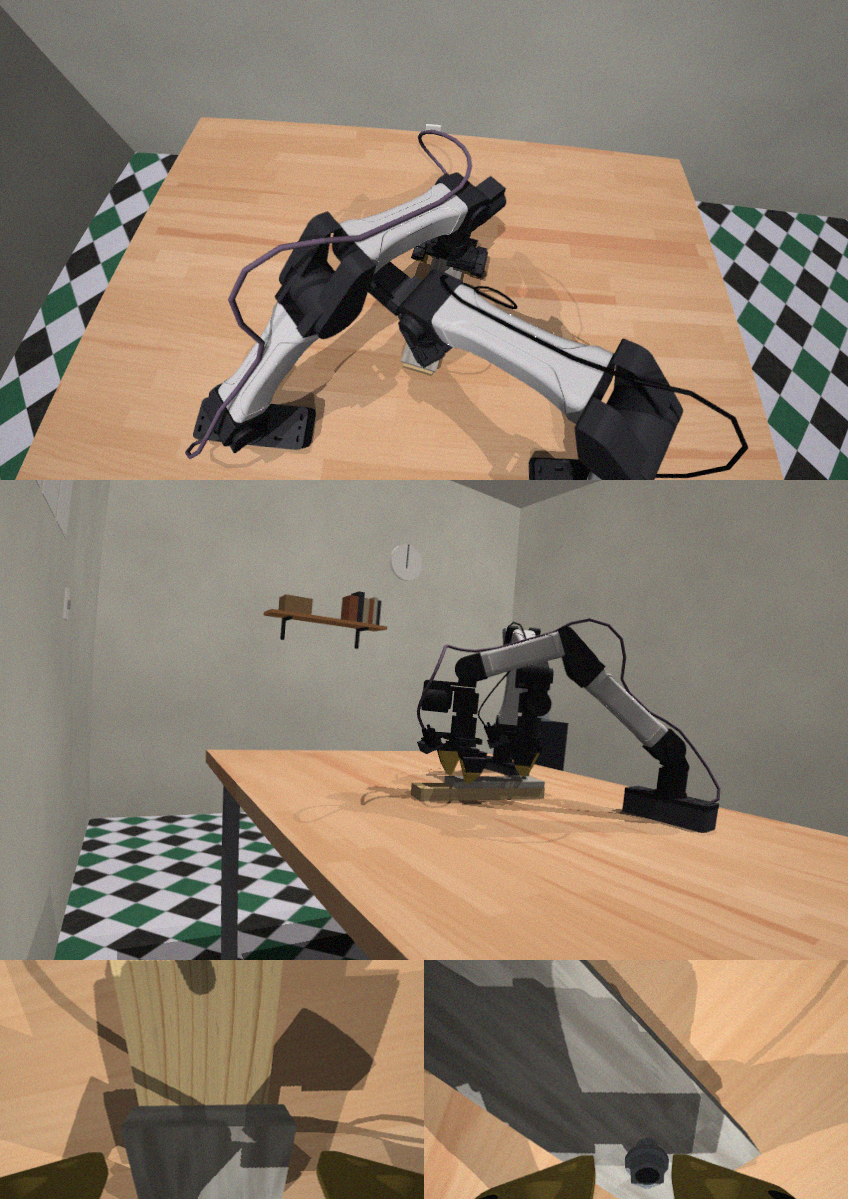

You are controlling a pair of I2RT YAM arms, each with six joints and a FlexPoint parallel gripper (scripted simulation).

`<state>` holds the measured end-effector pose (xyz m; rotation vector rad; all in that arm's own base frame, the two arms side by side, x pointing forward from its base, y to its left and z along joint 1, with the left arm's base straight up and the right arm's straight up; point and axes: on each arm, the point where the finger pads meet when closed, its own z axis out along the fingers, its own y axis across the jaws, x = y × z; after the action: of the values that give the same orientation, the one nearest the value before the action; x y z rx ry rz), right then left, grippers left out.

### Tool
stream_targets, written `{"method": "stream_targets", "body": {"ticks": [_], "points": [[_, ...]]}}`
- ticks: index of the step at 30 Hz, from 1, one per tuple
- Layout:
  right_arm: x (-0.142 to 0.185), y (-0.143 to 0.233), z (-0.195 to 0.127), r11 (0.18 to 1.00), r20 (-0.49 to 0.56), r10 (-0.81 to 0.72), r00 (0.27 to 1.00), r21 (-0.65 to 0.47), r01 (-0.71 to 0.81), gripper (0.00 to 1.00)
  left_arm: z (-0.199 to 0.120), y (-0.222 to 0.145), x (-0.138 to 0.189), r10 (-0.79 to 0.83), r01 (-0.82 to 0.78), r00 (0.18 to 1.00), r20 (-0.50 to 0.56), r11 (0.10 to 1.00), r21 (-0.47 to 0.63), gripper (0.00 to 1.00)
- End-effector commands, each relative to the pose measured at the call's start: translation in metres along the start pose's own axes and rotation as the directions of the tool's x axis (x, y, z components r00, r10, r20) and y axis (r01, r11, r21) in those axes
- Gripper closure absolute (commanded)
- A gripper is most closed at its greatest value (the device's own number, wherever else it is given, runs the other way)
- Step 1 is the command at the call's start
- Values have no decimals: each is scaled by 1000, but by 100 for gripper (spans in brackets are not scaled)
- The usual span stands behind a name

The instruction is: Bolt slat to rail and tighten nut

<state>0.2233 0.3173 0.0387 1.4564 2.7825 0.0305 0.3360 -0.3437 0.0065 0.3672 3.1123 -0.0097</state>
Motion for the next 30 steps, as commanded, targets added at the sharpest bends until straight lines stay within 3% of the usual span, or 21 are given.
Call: {"method": "stream_targets", "body": {"ticks": [1, 30], "points": [[1, 2, -5, 1000, -3, -2, 1000, -13, 2, 64, 10, 0, -1, -3, 3, 1000, 0, 1000, 0, 0], [1, 2, -5, 1000, -3, -2, 1000, -13, 2, 64, 26, 1, 2, -3, 3, 1000, -8, 1000, -5, 0]]}}
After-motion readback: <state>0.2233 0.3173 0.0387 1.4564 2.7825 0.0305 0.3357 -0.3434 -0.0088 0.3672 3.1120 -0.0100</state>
